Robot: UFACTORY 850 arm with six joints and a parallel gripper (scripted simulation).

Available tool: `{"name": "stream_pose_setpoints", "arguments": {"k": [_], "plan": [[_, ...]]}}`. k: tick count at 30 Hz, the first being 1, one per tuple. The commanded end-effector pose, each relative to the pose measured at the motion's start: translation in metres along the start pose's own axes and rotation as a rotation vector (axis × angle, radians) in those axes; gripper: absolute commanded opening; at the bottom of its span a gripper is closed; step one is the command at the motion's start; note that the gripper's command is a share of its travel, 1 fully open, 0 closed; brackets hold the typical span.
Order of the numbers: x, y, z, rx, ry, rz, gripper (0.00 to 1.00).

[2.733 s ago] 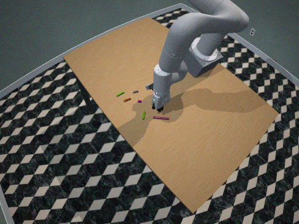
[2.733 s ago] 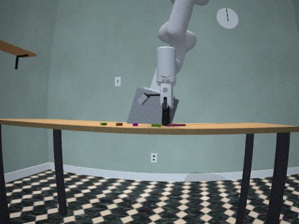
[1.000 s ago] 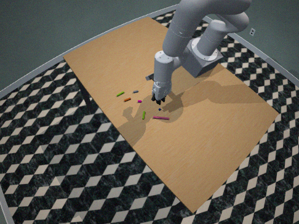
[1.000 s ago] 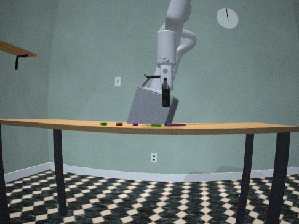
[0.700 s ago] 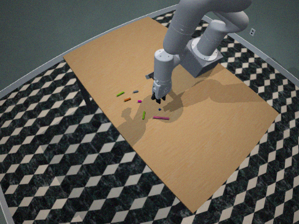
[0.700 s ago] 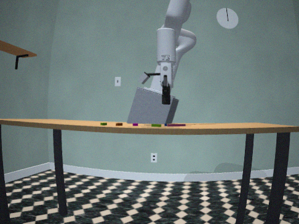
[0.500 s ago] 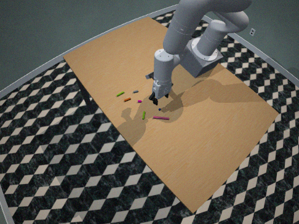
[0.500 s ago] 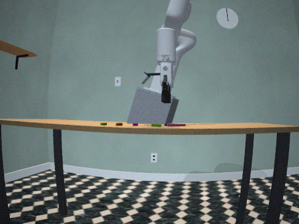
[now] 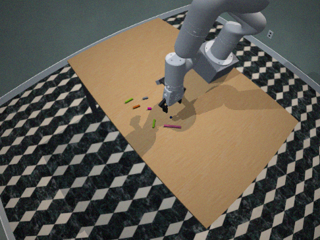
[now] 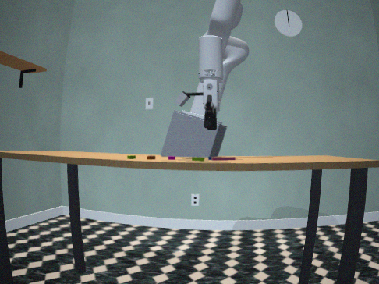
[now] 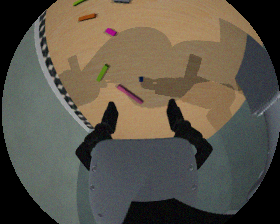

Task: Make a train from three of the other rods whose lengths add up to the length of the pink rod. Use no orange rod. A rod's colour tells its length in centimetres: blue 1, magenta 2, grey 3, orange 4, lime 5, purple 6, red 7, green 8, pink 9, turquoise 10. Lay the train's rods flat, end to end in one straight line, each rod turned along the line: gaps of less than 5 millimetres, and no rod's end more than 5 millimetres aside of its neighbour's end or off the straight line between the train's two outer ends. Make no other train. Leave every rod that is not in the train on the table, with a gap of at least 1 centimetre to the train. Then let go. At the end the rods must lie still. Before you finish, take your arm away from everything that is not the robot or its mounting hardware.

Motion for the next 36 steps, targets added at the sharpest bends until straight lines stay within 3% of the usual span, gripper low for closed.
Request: {"name": "stream_pose_setpoints", "arguments": {"k": [1,6,8,23,25,27,36], "plan": [[-0.002,0.0,-0.001,-0.001,-0.013,0.0,1.0],[-0.03,0.003,-0.007,-0.001,-0.185,0.001,1.0],[-0.03,0.003,-0.007,-0.001,-0.185,0.001,1.0],[-0.139,0.016,-0.011,0.0,-0.833,0.001,1.0],[-0.139,0.016,-0.011,0.0,-0.833,0.001,1.0],[-0.161,0.018,-0.008,0.0,-0.964,0.001,1.0],[-0.196,0.022,-0.002,0.001,-1.167,0.001,1.0]]}}
Point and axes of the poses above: the point where the finger pads meet when closed, its own y axis out along the fingers, its own z axis across the jaws, x = y × z, the point moved 2 cm from there along -y, back along the fingers, and after that the axes turned 8 degrees about -y, right-handed, at the moved point
